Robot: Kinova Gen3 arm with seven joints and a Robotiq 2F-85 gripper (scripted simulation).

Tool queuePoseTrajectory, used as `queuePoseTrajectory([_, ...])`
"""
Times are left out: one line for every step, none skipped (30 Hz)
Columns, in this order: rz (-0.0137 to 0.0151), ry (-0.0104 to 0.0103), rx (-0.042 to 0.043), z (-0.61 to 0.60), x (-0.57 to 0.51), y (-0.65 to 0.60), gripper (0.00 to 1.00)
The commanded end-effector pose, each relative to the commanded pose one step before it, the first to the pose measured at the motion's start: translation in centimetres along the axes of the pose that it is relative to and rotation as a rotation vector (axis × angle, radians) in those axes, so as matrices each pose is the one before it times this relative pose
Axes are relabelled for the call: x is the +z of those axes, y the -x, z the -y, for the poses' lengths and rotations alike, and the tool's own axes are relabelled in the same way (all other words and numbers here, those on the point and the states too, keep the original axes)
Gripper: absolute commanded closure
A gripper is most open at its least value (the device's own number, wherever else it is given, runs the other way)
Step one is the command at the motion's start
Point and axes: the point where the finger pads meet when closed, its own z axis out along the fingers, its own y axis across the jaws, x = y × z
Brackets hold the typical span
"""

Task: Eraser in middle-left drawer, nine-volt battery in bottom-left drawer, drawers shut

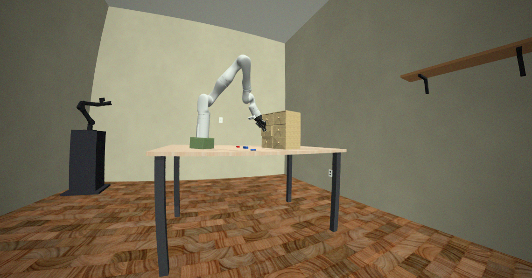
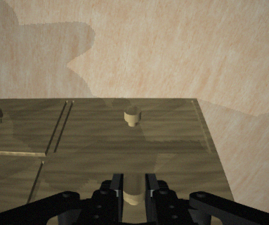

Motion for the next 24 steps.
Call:
queuePoseTrajectory([-0.00004,-0.00211,0.0004,0.143,-0.264,-0.278,0.87])
queuePoseTrajectory([0.0,0.0,0.0,0.0,0.0,0.0,0.87])
queuePoseTrajectory([0.0,0.0,0.0,0.0,0.0,0.0,0.87])
queuePoseTrajectory([0.0,0.0,0.0,0.0,-0.071,-0.102,0.87])
queuePoseTrajectory([0.0,0.0,0.0,0.0,-0.073,-0.105,0.87])
queuePoseTrajectory([0.0,0.0,0.00001,0.0,-0.075,-0.107,0.87])
queuePoseTrajectory([0.0,0.0,-0.00001,0.0,-0.077,-0.11,0.87])
queuePoseTrajectory([0.0,0.0,0.0,0.0,-0.079,-0.112,0.87])
queuePoseTrajectory([0.0,0.0,0.00001,0.0,-0.08,-0.114,0.87])
queuePoseTrajectory([0.0,0.0,0.0,0.0,-0.081,-0.116,0.87])
queuePoseTrajectory([0.0,0.0,-0.00001,0.0,-0.082,-0.118,0.87])
queuePoseTrajectory([0.0,0.0,0.0,0.0,-0.083,-0.119,0.87])
queuePoseTrajectory([0.0,0.0,0.00001,0.0,-0.084,-0.12,0.87])
queuePoseTrajectory([0.0,0.0,-0.00001,0.0,-0.084,-0.121,0.87])
queuePoseTrajectory([0.0,0.0,0.0,0.0,-0.085,-0.122,0.87])
queuePoseTrajectory([0.0,0.0,0.00001,0.0,-0.086,-0.122,0.87])
queuePoseTrajectory([0.0,0.0,0.0,0.0,-0.085,-0.122,0.87])
queuePoseTrajectory([0.0,0.0,0.0,0.0,-0.085,-0.122,0.87])
queuePoseTrajectory([0.0,0.0,0.0,0.0,0.0,0.0,0.87])
queuePoseTrajectory([0.0,0.0,0.0,0.0,0.0,0.0,0.87])
queuePoseTrajectory([0.0,0.0,0.0,0.0,-0.085,-0.121,0.87])
queuePoseTrajectory([0.0,0.0,0.0,0.0,-0.085,-0.121,0.87])
queuePoseTrajectory([0.0,0.0,-0.00001,0.0,-0.084,-0.12,0.87])
queuePoseTrajectory([0.0,0.0,0.0,0.0,-0.083,-0.119,0.87])
